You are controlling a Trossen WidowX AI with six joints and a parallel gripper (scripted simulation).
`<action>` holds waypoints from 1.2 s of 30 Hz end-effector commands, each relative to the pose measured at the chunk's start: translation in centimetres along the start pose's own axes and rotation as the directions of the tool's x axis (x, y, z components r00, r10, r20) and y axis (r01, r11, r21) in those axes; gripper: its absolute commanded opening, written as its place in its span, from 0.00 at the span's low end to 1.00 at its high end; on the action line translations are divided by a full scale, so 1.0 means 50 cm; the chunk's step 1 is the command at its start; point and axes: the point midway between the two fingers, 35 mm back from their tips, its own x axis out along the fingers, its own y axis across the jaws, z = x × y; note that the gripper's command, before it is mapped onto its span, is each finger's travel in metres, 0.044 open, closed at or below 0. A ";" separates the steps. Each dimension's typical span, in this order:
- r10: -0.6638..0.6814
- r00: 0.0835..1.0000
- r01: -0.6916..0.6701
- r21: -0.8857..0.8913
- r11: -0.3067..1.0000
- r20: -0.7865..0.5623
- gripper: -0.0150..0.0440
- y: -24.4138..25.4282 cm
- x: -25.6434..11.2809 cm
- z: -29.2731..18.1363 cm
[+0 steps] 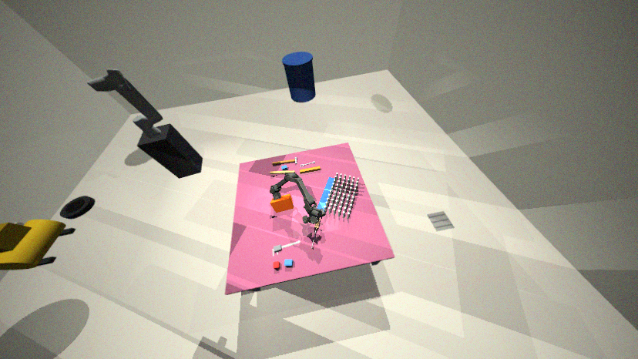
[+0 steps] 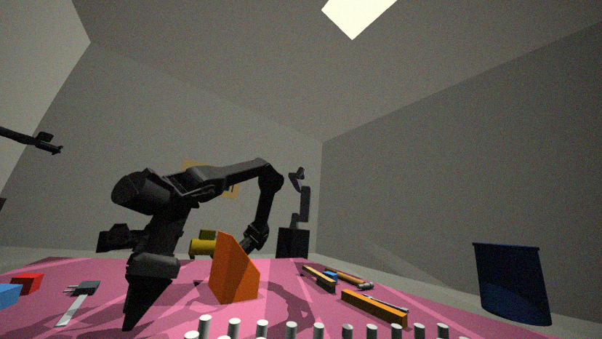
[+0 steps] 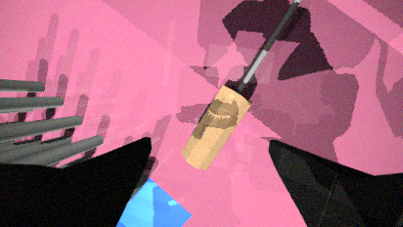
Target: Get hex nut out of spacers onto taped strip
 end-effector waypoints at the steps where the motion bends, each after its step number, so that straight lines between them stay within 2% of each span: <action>1: -0.040 0.997 0.065 -0.484 0.872 0.062 1.00 -0.001 -0.002 -0.006; 6: -0.072 0.989 0.145 -0.857 0.494 0.126 1.00 0.002 -0.002 -0.009; 10: -0.094 0.979 0.187 -0.979 0.083 0.179 1.00 0.005 -0.003 -0.012; 13: -0.107 0.970 0.194 -0.962 -0.193 0.217 1.00 0.007 -0.004 -0.015; 21: -0.127 0.949 0.128 -0.719 -0.683 0.289 1.00 0.011 -0.008 -0.019; 26: -0.133 0.939 0.049 -0.505 -0.862 0.317 1.00 0.013 -0.010 -0.021; 36: -0.133 0.939 0.048 -0.502 -0.864 0.318 1.00 0.013 -0.010 -0.021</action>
